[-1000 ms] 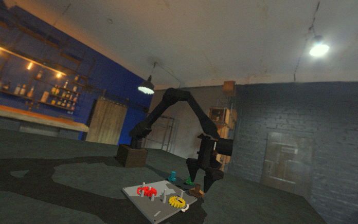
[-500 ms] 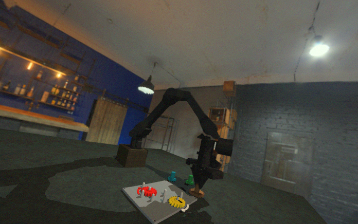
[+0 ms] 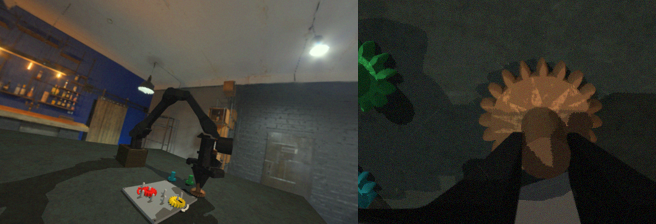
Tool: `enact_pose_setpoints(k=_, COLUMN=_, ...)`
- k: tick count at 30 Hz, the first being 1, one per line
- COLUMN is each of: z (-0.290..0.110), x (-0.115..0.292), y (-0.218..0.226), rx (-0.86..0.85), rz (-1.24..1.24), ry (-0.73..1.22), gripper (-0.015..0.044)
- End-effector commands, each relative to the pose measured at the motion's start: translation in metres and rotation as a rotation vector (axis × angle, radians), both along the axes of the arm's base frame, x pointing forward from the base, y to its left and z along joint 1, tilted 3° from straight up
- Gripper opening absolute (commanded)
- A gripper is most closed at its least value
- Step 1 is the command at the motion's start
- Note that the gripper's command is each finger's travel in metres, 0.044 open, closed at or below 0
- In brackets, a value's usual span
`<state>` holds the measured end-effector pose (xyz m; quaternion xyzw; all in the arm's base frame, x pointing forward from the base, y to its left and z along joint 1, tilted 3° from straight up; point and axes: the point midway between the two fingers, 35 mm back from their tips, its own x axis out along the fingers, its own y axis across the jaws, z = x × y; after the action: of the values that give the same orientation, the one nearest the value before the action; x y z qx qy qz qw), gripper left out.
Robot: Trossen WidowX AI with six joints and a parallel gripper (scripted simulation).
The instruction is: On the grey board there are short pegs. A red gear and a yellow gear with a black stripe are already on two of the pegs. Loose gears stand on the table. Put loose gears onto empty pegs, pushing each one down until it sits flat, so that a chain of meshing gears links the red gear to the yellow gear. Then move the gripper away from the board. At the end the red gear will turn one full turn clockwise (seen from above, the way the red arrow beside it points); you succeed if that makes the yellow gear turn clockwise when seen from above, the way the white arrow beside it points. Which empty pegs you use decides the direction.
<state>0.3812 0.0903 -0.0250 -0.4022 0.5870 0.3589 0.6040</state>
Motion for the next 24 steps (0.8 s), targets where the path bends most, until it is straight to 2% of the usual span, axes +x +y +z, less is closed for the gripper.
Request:
enact_pose_setpoints(k=1, z=0.008, x=0.001, y=0.001, rx=0.003, rz=0.013, ry=-0.012, gripper=0.0)
enact_pose_setpoints(k=24, z=0.076, x=0.002, y=0.004, rx=-0.003, rz=-0.003, ry=0.007, gripper=0.0)
